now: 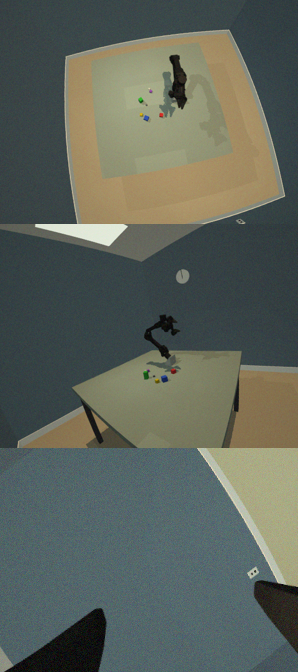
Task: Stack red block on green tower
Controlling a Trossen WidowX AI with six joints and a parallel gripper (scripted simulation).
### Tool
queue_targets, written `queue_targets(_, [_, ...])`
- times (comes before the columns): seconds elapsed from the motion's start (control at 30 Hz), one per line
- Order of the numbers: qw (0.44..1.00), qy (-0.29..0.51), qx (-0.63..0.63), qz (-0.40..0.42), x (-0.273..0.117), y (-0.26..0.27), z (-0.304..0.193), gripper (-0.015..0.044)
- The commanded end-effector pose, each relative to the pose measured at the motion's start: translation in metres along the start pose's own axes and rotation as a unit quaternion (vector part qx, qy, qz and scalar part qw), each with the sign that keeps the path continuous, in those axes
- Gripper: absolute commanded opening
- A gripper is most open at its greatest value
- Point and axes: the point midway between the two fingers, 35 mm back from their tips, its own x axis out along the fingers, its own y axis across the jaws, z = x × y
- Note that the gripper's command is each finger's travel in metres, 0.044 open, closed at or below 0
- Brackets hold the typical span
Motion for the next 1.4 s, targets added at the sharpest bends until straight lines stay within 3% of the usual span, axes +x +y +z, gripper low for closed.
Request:
queue_targets(0.0, [0.994,-0.065,-0.019,-0.080,0.027,-0.025,0.039,0.0440])
queue_targets(0.47, [0.917,-0.176,-0.067,-0.350,0.061,-0.115,0.135,0.0440])
queue_targets(0.97, [0.772,-0.168,-0.103,-0.604,0.049,-0.195,0.210,0.0440])
queue_targets(1.37, [0.758,-0.161,-0.105,-0.624,0.046,-0.208,0.218,0.0440])
